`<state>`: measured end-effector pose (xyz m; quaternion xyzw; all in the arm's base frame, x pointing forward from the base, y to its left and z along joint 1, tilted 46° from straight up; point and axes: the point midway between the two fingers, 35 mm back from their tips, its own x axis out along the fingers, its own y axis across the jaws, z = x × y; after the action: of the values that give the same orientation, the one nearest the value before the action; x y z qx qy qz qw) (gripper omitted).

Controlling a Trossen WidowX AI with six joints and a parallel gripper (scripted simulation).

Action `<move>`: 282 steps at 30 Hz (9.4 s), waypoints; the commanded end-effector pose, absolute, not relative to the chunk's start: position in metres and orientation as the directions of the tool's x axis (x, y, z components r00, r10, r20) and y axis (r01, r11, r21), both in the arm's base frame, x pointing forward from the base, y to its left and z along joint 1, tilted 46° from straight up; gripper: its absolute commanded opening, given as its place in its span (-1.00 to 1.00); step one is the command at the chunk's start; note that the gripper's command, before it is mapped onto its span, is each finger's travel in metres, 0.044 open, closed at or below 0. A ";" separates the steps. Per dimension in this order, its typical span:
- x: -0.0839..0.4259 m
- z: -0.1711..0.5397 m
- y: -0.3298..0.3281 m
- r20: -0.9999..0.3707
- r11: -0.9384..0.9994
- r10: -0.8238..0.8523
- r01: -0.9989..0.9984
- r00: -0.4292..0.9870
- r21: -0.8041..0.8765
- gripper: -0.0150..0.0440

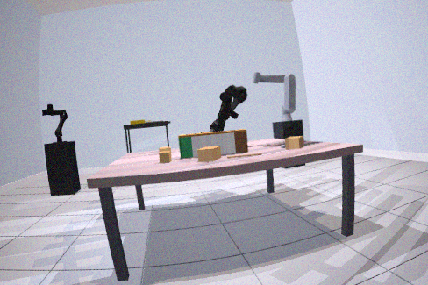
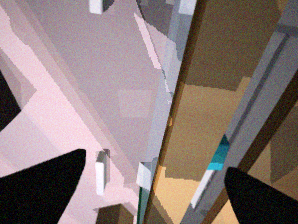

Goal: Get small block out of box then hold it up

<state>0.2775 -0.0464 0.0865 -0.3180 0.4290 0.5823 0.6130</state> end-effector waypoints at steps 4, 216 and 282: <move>0.278 0.077 -0.036 -0.894 0.122 0.445 -0.986 -0.049 0.115 0.86; 0.251 -0.062 -0.148 -0.898 0.123 0.437 -0.986 -0.048 0.112 0.86; 0.212 -0.052 -0.201 -0.762 -0.397 0.589 0.918 0.270 0.018 0.47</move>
<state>0.2213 -0.1989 -0.0470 0.5574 0.6269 -0.1336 0.5277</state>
